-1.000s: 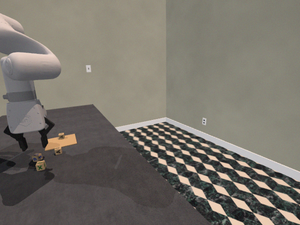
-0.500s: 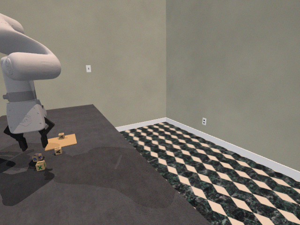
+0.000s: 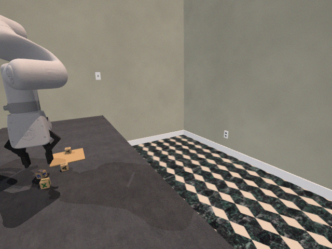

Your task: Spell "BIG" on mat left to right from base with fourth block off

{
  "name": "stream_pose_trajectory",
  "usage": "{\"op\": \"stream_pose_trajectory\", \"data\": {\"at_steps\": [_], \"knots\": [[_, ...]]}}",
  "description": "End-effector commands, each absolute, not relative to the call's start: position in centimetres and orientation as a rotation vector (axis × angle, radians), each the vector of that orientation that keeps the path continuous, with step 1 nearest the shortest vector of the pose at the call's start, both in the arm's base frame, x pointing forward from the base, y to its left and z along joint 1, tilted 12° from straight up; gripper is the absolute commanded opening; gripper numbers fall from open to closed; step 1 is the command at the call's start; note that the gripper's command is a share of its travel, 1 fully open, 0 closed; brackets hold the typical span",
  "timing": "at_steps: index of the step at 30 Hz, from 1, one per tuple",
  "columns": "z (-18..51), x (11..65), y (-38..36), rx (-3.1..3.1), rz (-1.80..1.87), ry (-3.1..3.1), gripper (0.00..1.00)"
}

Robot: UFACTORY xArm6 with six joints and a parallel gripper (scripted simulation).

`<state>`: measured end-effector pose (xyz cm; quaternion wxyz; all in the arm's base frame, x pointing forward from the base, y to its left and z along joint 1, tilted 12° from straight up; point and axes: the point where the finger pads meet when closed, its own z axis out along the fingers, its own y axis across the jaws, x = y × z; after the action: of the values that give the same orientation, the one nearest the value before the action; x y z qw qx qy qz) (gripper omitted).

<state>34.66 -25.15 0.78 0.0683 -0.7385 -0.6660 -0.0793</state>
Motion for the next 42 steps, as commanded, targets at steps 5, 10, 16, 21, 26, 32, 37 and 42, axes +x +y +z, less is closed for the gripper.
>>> {"op": "stream_pose_trajectory", "data": {"at_steps": [5,10,16,21,26,32,37,42], "knots": [[0.4,34.8,-25.1,-2.227,-0.240,-2.008,0.63],[-0.2,34.8,-25.0,-2.227,-0.240,-2.008,0.63],[-1.0,34.8,-24.9,-2.227,-0.240,-2.008,0.63],[-1.6,34.8,-24.8,-2.227,-0.240,-2.008,0.63],[-2.4,34.9,-24.6,-2.227,-0.240,-2.008,0.63],[-3.2,34.9,-24.5,-2.227,-0.240,-2.008,0.63],[-3.5,34.9,-24.4,-2.227,-0.240,-2.008,0.63],[-3.8,34.9,-24.3,-2.227,-0.240,-2.008,0.63]]}}
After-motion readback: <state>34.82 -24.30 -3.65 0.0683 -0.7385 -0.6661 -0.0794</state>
